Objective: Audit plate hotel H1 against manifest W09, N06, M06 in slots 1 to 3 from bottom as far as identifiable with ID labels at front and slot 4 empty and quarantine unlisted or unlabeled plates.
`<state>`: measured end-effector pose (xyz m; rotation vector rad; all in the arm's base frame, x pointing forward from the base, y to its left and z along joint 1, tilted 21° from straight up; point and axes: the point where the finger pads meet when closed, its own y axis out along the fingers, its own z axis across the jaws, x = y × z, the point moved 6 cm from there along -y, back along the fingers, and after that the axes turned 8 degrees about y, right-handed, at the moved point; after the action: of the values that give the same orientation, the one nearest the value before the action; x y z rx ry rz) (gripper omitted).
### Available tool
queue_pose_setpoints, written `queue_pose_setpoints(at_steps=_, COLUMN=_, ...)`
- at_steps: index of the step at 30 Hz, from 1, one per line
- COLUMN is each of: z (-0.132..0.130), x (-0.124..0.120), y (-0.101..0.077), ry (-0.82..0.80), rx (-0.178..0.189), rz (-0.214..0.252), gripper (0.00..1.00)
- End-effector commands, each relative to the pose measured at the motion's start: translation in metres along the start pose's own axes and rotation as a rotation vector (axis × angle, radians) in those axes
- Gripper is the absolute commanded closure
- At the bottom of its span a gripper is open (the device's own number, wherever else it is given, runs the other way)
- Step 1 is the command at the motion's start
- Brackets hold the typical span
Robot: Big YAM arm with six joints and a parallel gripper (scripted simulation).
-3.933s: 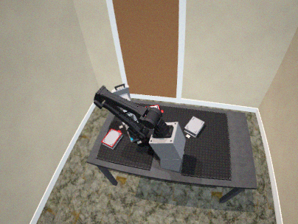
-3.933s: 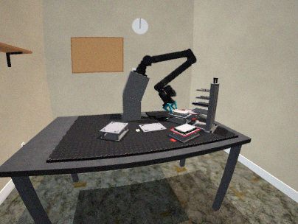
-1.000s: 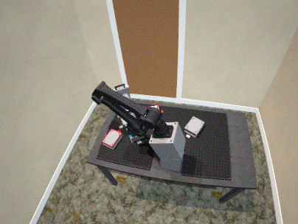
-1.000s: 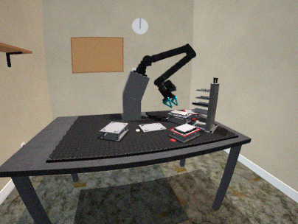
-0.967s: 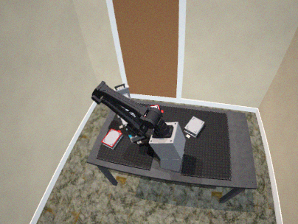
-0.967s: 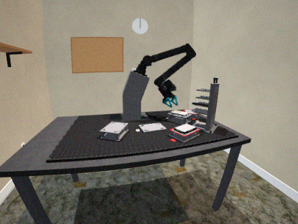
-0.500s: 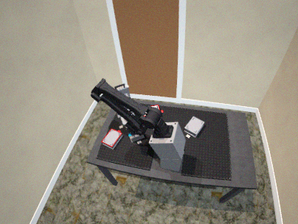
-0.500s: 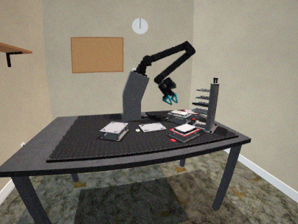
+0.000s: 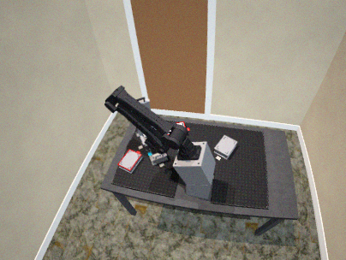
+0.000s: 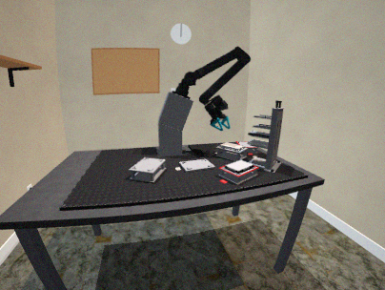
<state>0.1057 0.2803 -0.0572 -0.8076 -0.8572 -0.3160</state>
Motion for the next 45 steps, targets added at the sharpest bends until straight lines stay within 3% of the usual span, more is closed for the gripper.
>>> queue_pose_setpoints(at_steps=1, z=-0.009, x=0.009, y=-0.02, ry=-0.015, rx=-0.025, rz=0.014, gripper=0.0)
queue_pose_setpoints(at_steps=28, z=-0.001, x=0.049, y=-0.059, ry=-0.012, rx=-0.015, rz=0.007, gripper=0.0)
queue_pose_setpoints(at_steps=30, z=0.014, x=0.056, y=-0.049, ry=-0.044, rx=0.018, rz=0.007, gripper=0.0)
queue_pose_setpoints(at_steps=43, z=0.054, x=0.071, y=-0.038, ry=-0.305, rx=0.115, rz=0.124, gripper=0.0)
queue_pose_setpoints(at_steps=45, z=0.054, x=0.071, y=-0.038, ry=-0.305, rx=0.115, rz=0.124, gripper=0.0)
